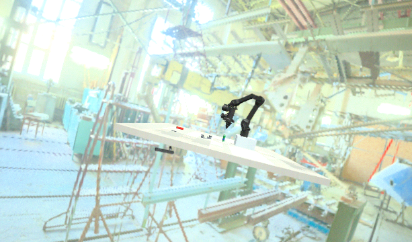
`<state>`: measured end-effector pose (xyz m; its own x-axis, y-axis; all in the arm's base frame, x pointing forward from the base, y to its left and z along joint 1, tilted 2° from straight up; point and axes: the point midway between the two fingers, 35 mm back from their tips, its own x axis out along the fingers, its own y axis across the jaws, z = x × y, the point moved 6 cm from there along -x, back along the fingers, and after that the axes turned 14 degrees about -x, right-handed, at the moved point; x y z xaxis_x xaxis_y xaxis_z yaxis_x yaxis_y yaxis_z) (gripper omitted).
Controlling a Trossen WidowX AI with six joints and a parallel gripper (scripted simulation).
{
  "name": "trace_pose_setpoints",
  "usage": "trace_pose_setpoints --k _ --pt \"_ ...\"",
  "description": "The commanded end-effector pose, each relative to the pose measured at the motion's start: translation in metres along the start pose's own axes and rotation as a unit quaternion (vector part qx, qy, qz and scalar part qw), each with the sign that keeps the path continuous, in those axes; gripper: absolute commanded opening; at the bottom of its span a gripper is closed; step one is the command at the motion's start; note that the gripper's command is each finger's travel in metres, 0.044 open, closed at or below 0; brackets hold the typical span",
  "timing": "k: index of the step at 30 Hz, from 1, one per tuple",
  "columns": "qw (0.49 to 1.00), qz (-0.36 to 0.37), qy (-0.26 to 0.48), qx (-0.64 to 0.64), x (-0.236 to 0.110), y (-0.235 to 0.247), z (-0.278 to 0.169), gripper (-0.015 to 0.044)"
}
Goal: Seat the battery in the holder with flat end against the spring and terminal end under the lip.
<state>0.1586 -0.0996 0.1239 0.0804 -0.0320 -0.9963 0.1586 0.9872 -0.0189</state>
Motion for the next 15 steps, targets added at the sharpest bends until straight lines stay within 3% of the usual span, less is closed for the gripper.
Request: trace_pose_setpoints --k 1,7,15 --pt "0.999 0.020 0.035 0.008 -0.001 -0.002 -0.009 0.0000" --pt "0.999 0.020 0.035 0.008 0.005 -0.002 -0.008 0.0000" --pt "0.999 0.020 0.036 0.008 0.074 0.001 -0.014 0.0000"
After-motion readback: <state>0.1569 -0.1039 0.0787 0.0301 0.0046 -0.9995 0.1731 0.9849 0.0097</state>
